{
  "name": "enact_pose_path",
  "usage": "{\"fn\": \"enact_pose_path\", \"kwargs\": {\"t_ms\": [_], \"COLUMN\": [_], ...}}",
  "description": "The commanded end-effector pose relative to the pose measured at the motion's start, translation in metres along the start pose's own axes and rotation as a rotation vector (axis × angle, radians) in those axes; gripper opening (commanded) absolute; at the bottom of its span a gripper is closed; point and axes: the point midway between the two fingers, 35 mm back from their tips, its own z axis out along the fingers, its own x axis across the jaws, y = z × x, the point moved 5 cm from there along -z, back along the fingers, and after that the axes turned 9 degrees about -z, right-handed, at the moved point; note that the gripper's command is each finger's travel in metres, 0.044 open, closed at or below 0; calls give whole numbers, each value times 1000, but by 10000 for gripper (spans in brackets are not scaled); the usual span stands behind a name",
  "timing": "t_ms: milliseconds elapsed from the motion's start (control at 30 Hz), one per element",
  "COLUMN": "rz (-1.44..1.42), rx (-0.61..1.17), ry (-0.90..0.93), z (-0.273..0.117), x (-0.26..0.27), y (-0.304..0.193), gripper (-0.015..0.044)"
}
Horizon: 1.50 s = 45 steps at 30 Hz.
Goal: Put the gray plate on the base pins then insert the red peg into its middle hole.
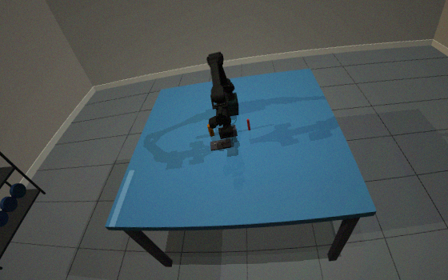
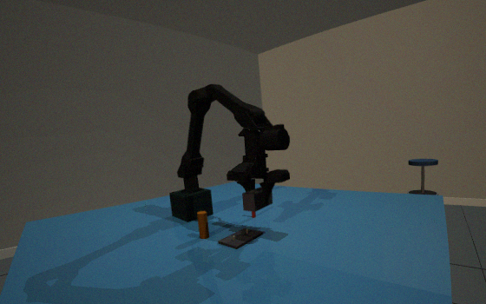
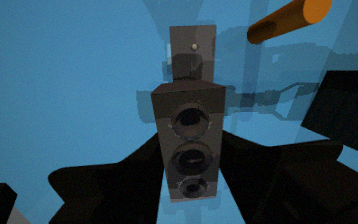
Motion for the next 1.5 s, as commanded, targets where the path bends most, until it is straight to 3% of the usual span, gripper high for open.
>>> {"fn": "enact_pose_path", "kwargs": {"t_ms": [0,633,1467], "rz": [1,31,31], "rx": [-1,-7,-7], "ry": [-3,-6,-6], "z": [7,33,33], "x": [-6,-36,-36], "y": [12,56,56], "gripper": [0,0,0]}}
